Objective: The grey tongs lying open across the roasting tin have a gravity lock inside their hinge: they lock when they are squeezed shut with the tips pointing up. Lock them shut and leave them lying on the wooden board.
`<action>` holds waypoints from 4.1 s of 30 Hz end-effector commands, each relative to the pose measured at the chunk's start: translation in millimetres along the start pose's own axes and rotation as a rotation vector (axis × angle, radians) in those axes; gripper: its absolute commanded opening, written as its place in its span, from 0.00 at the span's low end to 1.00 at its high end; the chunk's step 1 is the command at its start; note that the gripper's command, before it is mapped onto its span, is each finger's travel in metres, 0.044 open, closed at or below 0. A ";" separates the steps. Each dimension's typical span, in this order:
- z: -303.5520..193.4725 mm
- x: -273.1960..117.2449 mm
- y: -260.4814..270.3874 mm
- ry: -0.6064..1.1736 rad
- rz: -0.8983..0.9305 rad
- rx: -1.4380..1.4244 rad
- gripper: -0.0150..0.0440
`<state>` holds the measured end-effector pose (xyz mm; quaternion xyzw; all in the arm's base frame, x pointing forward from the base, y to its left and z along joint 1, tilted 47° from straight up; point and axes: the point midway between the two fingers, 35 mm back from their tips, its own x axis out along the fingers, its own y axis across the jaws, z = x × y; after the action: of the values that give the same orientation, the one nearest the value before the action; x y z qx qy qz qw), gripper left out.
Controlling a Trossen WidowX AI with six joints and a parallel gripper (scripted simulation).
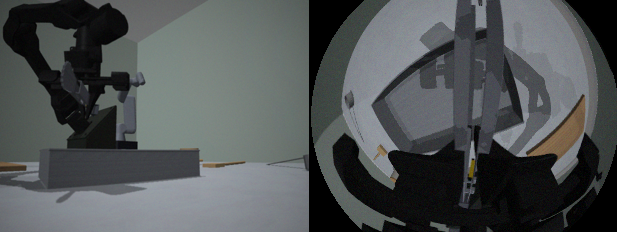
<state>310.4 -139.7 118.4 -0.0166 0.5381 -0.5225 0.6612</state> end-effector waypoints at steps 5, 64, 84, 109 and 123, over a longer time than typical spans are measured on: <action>10.4 -2.3 -51.0 0.001 0.012 0.060 0.00; -42.2 19.3 -291.8 0.087 0.070 0.435 0.00; -79.6 11.6 -349.4 0.048 0.062 0.524 0.00; -125.4 -18.4 -402.2 -0.041 -0.035 0.556 0.00; -124.0 -13.1 -407.0 -0.147 -0.061 0.608 0.00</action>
<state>-51.6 -246.7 312.6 0.1368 0.3344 -0.6689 0.6496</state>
